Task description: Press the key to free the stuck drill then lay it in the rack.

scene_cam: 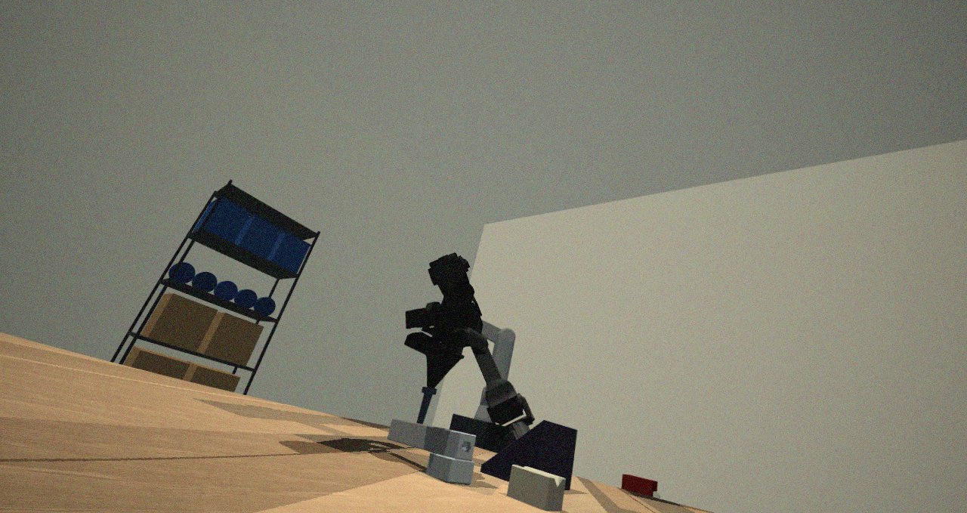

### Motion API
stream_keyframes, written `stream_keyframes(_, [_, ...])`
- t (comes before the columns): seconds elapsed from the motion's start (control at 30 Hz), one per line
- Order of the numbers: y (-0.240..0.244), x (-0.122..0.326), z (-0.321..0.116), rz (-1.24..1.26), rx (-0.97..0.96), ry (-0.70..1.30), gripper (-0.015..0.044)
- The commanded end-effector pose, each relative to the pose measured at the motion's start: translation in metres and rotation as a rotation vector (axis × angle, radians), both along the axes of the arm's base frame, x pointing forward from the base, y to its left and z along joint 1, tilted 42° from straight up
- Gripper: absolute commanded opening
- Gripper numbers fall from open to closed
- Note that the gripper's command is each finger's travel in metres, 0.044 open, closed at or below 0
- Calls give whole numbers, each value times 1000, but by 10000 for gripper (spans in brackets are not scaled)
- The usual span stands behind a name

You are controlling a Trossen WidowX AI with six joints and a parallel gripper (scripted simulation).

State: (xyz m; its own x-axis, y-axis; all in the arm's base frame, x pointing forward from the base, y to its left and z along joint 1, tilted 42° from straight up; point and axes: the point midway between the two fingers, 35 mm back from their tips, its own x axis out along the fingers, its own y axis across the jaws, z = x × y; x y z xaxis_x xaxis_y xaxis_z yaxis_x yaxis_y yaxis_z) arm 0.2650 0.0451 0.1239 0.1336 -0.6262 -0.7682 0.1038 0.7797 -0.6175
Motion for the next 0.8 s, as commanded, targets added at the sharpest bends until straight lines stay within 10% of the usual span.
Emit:
stream_keyframes(0.0, [-16, -6, -18, -37, -35, 65, 0])
stream_keyframes(0.77, [-18, -5, -21, -37, -35, 65, 0])
